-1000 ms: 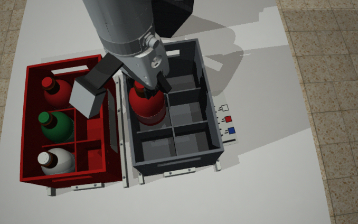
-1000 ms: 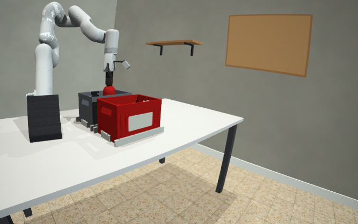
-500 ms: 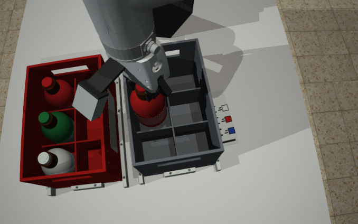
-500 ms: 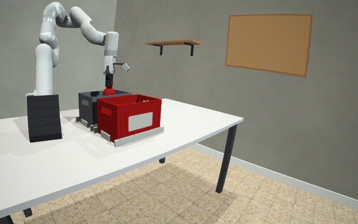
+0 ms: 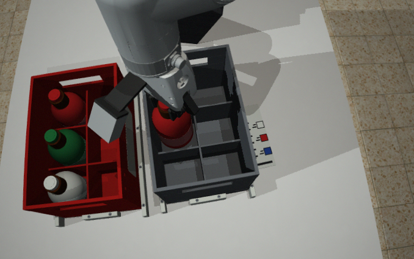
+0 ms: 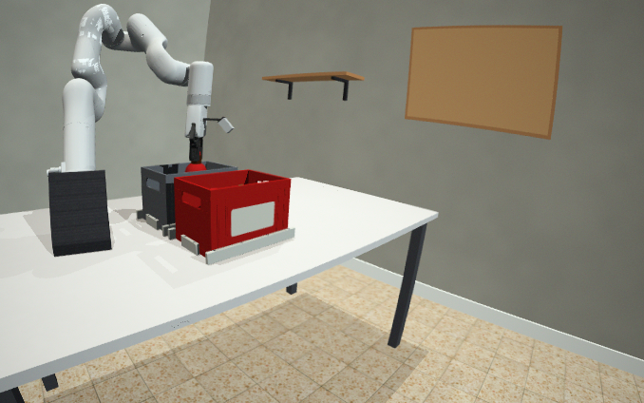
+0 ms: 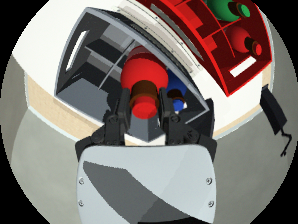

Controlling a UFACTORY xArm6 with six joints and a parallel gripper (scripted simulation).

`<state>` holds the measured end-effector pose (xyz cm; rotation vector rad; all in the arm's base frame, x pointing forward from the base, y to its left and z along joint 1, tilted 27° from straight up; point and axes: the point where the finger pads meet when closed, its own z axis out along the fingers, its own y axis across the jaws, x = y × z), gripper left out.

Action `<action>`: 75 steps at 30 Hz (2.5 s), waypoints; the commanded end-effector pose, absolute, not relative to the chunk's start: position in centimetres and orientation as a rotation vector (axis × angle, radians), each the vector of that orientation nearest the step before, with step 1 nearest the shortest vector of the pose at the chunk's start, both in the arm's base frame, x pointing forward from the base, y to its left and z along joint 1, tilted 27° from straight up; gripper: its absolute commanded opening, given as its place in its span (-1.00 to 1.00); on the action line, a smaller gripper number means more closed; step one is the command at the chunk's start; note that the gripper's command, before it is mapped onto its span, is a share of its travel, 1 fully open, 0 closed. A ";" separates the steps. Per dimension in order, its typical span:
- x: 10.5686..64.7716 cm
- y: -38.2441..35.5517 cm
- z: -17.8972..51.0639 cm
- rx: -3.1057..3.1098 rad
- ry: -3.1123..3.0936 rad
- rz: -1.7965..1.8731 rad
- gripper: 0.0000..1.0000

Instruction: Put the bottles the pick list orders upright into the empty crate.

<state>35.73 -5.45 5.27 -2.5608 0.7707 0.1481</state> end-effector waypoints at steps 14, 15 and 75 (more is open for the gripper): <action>35.9 -4.9 4.1 -2.562 0.771 0.142 -1.00; 35.9 -4.9 4.1 -2.562 0.771 0.142 -1.00; 36.0 -4.0 2.3 -2.562 0.771 0.142 -1.00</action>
